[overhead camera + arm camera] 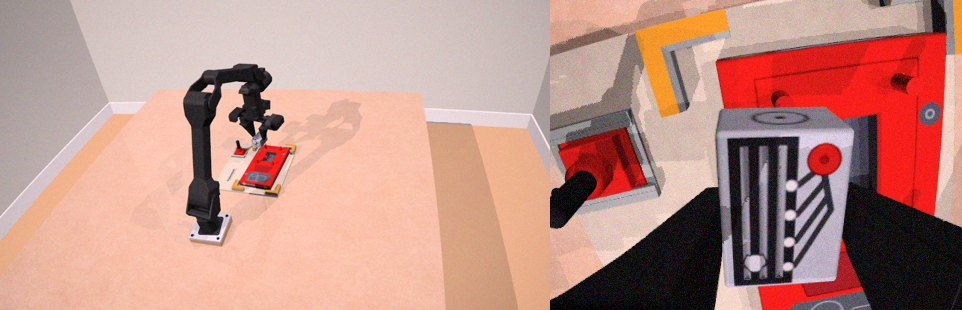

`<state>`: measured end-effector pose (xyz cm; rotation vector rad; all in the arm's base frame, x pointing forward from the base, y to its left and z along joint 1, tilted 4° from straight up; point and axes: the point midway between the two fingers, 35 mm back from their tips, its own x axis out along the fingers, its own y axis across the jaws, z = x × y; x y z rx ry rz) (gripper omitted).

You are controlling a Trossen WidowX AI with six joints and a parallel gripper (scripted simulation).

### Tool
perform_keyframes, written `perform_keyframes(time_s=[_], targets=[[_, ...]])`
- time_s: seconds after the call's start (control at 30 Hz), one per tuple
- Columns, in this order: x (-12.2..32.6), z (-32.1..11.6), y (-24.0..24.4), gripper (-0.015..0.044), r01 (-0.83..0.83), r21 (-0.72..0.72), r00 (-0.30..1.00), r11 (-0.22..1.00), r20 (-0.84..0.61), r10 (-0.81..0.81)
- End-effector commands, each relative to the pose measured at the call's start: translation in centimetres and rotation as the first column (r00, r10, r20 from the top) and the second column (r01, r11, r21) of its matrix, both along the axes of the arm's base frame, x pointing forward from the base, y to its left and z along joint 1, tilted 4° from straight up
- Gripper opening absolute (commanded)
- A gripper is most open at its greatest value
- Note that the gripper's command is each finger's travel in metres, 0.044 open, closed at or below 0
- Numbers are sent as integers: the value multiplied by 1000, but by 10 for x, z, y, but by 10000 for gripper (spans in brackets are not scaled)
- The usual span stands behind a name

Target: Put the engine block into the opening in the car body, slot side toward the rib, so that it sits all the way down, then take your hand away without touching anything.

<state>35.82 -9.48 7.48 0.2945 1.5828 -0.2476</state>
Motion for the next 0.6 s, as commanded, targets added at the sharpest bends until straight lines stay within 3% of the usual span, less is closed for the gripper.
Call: perform_keyframes(time_s=[0.0, 0.4, 0.57], targets=[[-8, -5, -9, 0, -38, -1, 999, 999, -5, 38], [-30, -17, -33, 0, -138, 1, 990, 990, -4, 138], [-30, -17, -33, 131, -152, 1, 988, 988, -3, 152]])
